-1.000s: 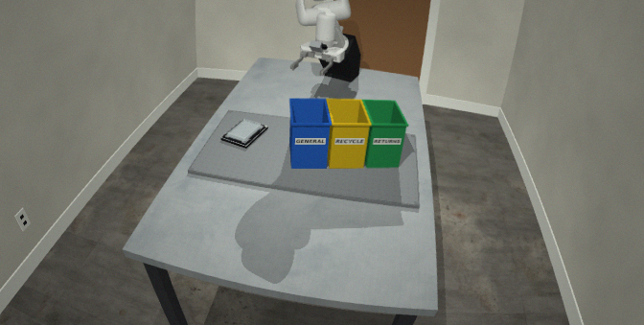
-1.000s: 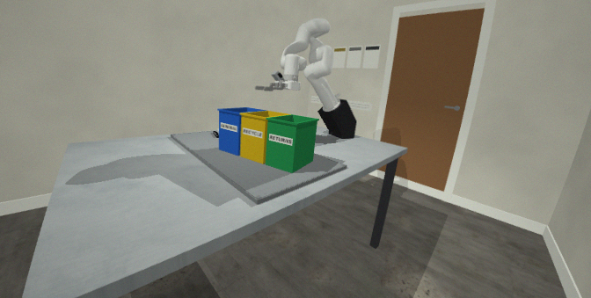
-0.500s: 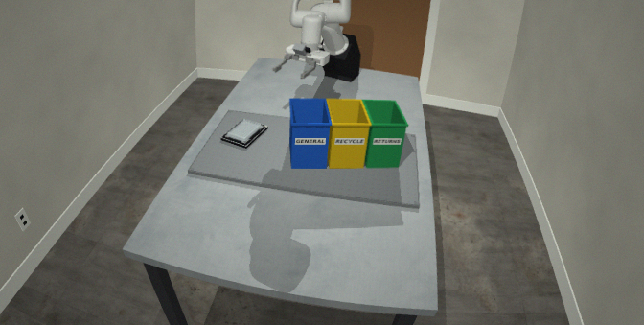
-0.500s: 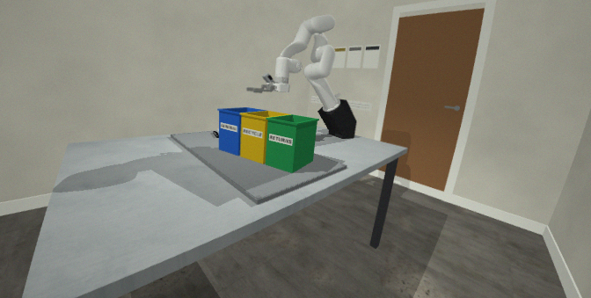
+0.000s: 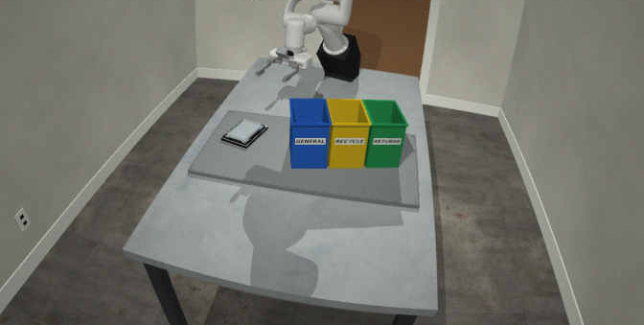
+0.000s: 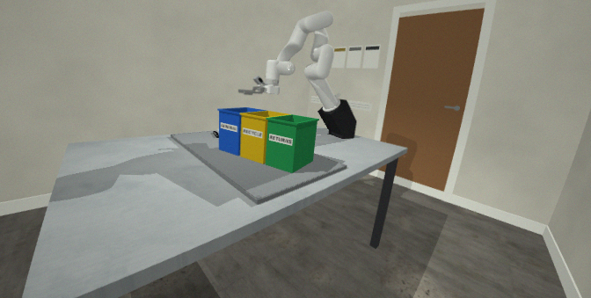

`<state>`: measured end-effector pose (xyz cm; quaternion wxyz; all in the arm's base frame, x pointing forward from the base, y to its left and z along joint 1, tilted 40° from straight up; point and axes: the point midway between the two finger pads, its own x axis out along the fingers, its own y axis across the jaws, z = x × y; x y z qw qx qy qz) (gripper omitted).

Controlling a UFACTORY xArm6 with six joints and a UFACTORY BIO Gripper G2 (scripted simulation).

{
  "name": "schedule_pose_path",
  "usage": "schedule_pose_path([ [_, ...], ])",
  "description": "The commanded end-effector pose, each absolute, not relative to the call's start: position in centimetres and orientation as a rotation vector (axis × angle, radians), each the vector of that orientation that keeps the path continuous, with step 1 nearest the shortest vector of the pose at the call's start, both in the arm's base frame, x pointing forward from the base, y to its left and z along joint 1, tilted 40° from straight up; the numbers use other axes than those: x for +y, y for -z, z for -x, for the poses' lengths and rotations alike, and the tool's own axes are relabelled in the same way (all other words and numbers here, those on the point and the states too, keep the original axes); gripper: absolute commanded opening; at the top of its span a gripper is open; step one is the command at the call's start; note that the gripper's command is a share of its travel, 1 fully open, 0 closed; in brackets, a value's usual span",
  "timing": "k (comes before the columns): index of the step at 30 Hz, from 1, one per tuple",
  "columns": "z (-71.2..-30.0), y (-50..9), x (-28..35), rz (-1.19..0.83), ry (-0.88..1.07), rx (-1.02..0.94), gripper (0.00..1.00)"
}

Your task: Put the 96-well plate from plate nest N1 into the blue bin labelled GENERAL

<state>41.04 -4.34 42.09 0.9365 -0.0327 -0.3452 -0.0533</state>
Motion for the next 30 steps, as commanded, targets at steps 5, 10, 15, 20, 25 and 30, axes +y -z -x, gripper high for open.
schedule_pose_path([
  [5,-42.8,-42.8,-7.4,0.052,0.085,-0.708,0.37],
  [10,-43.8,-43.1,-9.7,0.052,0.085,-0.708,0.37],
  [15,-44.8,-43.5,-11.9,0.052,0.085,-0.708,0.37],
  [20,-45.6,-43.8,-13.8,0.052,0.085,-0.708,0.37],
  [25,-45.9,-43.9,-14.4,0.052,0.086,-0.708,0.37],
  [30,-45.9,-43.9,-14.4,0.052,0.085,-0.708,0.37],
])
